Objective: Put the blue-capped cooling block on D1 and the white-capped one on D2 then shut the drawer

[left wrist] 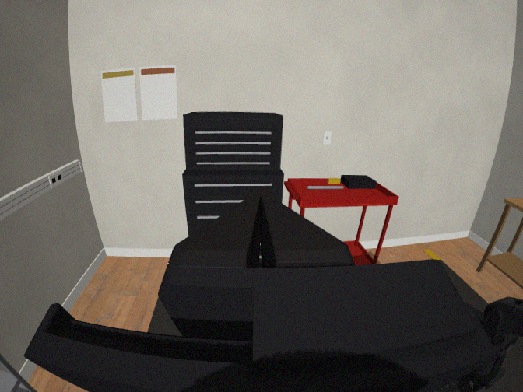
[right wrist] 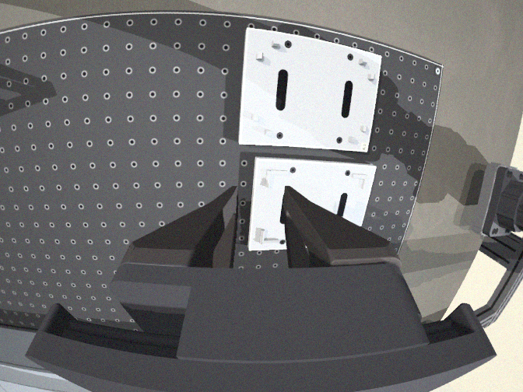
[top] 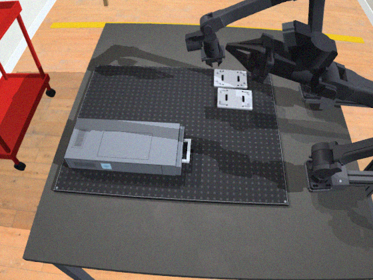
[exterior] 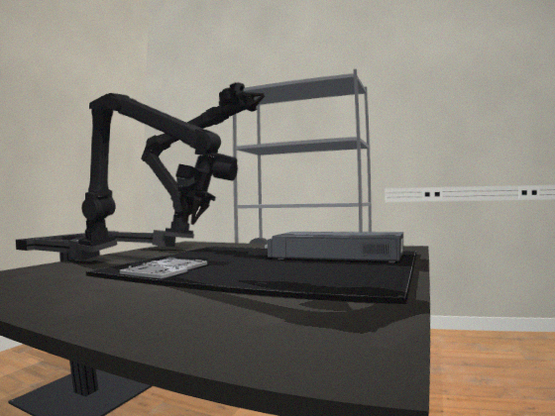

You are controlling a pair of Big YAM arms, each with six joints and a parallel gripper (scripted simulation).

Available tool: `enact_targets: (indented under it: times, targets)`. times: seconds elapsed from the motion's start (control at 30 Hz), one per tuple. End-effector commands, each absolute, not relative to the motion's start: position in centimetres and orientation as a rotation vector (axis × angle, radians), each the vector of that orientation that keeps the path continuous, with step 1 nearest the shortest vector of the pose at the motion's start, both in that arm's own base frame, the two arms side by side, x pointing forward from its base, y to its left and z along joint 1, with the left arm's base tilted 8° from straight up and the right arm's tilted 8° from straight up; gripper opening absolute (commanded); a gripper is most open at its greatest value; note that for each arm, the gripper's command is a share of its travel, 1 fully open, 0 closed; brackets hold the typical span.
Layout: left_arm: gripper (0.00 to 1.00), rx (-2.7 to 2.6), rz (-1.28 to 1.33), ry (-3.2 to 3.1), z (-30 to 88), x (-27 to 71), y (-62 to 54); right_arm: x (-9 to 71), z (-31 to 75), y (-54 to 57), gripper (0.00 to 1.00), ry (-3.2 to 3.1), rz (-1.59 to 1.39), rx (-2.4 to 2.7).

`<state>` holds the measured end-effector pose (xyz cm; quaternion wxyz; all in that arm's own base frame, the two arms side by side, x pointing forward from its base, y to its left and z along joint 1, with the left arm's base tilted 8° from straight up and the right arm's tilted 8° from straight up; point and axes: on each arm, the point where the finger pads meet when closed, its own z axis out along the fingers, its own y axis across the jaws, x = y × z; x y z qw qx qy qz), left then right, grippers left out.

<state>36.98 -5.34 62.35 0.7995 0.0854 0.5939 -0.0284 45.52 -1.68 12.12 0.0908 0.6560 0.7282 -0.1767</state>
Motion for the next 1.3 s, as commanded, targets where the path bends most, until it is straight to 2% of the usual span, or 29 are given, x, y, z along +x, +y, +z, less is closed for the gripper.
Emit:
enact_targets:
  times: [0.0, 0.77, 1.27]
  targets:
    - [0.0, 0.177, -0.069, 1.164, 68.9, 32.8, -5.6, 46.7, 13.7, -1.4, 0.28, 2.142, -0.476, 1.943]
    - [0.0, 0.16, -0.143, 0.998, 72.3, 28.6, -5.6, 46.7, 13.7, -1.4, 0.28, 2.142, -0.476, 1.943]
    - [0.0, 0.167, -0.138, 0.975, 79.0, 21.9, -5.5, 46.7, 13.7, -1.4, 0.28, 2.142, -0.476, 1.943]
